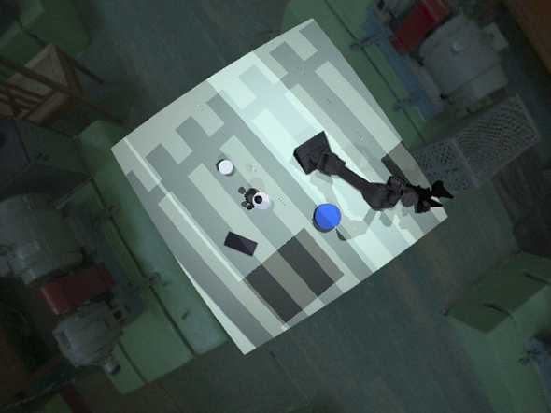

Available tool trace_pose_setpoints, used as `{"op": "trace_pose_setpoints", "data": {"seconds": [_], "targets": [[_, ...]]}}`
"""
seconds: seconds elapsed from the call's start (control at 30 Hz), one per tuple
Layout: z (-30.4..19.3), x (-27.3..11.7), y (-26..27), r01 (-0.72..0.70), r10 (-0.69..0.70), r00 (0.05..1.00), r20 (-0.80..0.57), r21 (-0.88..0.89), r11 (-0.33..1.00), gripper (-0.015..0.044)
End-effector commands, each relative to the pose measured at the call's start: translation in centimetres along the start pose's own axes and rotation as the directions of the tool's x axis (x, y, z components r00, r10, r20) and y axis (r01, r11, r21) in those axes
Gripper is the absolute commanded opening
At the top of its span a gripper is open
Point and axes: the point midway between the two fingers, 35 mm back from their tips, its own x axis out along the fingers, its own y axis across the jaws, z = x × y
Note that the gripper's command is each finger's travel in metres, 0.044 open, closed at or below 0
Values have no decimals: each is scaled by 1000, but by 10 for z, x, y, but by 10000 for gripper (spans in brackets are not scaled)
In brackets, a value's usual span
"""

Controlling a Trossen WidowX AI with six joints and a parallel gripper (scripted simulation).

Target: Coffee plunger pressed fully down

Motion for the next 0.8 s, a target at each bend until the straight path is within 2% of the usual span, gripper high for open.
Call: {"op": "trace_pose_setpoints", "data": {"seconds": [0.0, 0.03, 0.37, 0.63, 0.77], "targets": [[1, 0, -1, 2, -2, 1000, 1, -2, 1000, 426], [2, 1, -2, 6, -6, 1000, 2, -5, 1000, 440], [40, -4, -53, 147, -144, 989, 29, -155, 977, 440], [133, -36, -135, 399, -401, 912, 86, -405, 823, 440], [158, -42, -138, 424, -410, 903, 127, -417, 804, 440]]}}
